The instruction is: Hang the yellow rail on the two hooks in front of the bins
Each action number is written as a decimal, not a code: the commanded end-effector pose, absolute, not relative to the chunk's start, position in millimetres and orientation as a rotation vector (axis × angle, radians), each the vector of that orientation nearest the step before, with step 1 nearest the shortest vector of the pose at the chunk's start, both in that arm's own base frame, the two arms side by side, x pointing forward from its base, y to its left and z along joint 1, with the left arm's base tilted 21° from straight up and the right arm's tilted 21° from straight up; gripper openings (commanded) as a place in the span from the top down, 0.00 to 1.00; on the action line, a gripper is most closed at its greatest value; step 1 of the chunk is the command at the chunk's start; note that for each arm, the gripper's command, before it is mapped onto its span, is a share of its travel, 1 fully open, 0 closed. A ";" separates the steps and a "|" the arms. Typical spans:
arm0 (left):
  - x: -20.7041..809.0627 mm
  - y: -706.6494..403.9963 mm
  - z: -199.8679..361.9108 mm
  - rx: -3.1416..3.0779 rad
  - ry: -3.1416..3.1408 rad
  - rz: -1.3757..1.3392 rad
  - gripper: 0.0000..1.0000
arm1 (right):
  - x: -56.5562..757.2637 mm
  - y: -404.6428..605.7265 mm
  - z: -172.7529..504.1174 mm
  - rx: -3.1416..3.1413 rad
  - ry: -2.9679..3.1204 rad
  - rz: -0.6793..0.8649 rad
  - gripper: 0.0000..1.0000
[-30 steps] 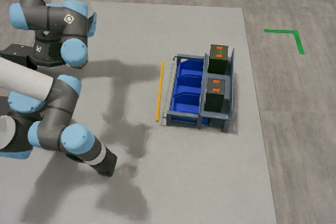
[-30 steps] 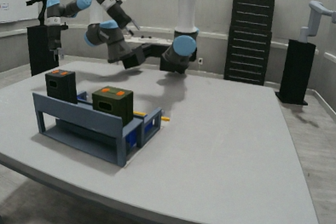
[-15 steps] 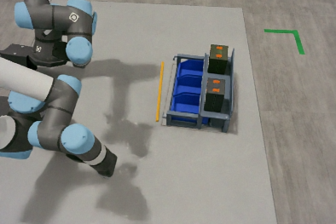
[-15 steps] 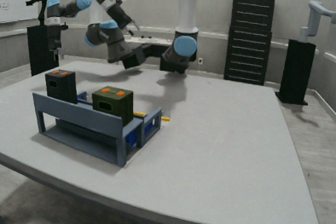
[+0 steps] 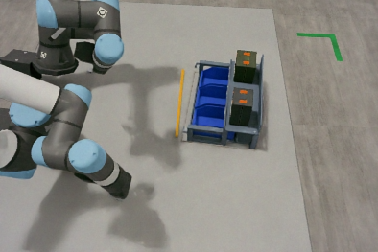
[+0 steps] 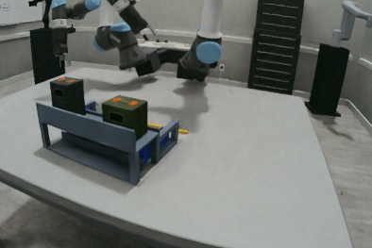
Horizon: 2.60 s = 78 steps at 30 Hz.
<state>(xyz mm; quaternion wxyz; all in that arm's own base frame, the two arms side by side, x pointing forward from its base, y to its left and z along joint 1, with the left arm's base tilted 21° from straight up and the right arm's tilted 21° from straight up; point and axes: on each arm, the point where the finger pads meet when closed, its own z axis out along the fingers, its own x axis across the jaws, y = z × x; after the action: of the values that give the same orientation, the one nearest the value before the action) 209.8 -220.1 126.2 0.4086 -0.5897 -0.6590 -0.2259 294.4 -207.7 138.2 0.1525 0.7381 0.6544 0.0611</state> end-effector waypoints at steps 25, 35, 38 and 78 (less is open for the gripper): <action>308.3 -98.6 150.1 -1.330 -2.065 -0.122 0.00 | 294.7 -207.7 138.5 2.117 1.877 0.176 0.00; 330.1 -34.4 162.6 -1.248 -2.244 0.007 0.00 | 294.7 -207.7 138.5 2.117 1.877 0.176 0.00; 333.6 -16.5 166.1 -1.224 -2.292 0.035 0.00 | 294.7 -207.7 138.5 2.117 1.877 0.176 0.00; 250.3 261.8 235.6 -0.697 -3.000 0.061 0.00 | 294.7 -207.7 138.5 2.117 1.877 0.176 0.00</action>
<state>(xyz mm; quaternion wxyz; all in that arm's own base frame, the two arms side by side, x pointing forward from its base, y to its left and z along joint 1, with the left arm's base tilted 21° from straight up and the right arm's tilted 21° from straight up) 272.2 226.6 225.0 0.0624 -0.2528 -0.9651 0.0291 294.4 -207.7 138.2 0.1525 0.7381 0.6544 0.0611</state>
